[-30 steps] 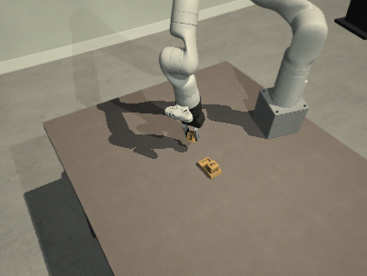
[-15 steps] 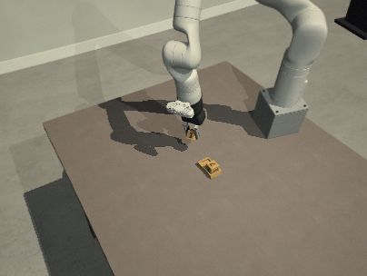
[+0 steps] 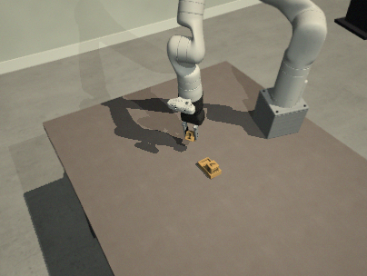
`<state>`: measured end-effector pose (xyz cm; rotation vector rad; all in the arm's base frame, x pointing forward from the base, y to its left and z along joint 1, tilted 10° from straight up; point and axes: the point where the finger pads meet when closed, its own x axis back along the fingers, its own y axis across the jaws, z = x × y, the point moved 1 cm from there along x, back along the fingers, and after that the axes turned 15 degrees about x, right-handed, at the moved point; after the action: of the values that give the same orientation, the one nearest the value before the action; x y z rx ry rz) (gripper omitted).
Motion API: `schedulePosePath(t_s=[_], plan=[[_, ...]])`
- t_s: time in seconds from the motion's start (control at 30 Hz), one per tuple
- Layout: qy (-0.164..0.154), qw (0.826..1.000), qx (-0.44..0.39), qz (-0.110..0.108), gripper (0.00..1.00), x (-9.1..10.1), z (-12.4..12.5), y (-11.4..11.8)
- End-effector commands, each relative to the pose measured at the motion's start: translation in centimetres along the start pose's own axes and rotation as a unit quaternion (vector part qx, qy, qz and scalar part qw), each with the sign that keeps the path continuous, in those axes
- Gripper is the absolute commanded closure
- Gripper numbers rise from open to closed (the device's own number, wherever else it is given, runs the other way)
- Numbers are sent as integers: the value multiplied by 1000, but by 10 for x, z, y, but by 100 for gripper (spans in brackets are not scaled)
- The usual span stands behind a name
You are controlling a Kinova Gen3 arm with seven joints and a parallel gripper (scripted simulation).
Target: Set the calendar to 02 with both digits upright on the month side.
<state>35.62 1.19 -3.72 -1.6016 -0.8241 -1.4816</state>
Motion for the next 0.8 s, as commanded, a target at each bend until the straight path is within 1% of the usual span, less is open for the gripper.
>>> schedulePosePath(t_s=[0.0, 0.23, 0.3, 0.5, 0.77], plan=[[20, 1000, -8, -8, 40, 1, -6, 2], [58, 998, -7, -16, 40, 2, -8, -2], [58, 998, -7, -16, 40, 2, -8, -2], [76, 997, -6, -19, 40, 3, -8, -5], [80, 997, -7, -20, 40, 4, -7, -3]])
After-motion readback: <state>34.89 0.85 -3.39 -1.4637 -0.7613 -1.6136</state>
